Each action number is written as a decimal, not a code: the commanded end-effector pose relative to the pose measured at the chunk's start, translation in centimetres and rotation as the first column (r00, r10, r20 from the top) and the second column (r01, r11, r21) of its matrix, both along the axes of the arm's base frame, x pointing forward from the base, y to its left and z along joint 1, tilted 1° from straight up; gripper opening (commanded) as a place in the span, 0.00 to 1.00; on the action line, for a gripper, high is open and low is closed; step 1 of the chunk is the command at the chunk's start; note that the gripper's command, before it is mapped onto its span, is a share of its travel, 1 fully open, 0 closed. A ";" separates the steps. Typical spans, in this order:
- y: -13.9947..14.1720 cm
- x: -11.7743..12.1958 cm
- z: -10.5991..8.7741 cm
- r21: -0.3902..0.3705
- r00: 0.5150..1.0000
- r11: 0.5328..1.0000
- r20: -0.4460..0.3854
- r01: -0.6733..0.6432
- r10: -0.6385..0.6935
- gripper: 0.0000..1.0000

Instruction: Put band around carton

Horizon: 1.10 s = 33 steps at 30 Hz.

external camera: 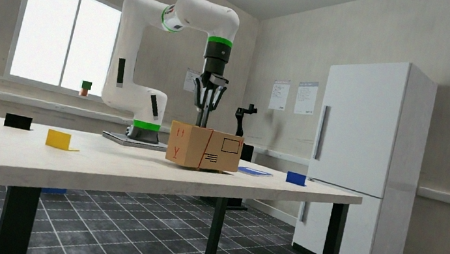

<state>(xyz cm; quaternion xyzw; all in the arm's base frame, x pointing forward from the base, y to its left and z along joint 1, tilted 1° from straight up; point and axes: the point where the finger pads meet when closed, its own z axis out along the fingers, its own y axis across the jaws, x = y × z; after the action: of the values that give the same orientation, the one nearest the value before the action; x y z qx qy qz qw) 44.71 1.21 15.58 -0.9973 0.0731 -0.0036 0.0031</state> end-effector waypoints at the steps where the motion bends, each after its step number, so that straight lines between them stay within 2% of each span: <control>1: 0.0 0.0 0.1 0.000 1.000 1.000 0.002 0.000 0.000 0.18; 22: 0.0 0.0 0.0 0.000 1.000 1.000 0.002 0.000 0.000 0.18; 23: 0.0 0.0 0.0 0.000 1.000 1.000 0.002 0.000 0.000 0.10; 33: 0.0 0.0 0.0 0.000 1.000 1.000 0.002 0.000 0.000 0.10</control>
<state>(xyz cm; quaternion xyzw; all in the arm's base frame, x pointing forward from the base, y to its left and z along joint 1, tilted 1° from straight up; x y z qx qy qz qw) 44.71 1.21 15.55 -0.9973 0.0731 -0.0036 0.0031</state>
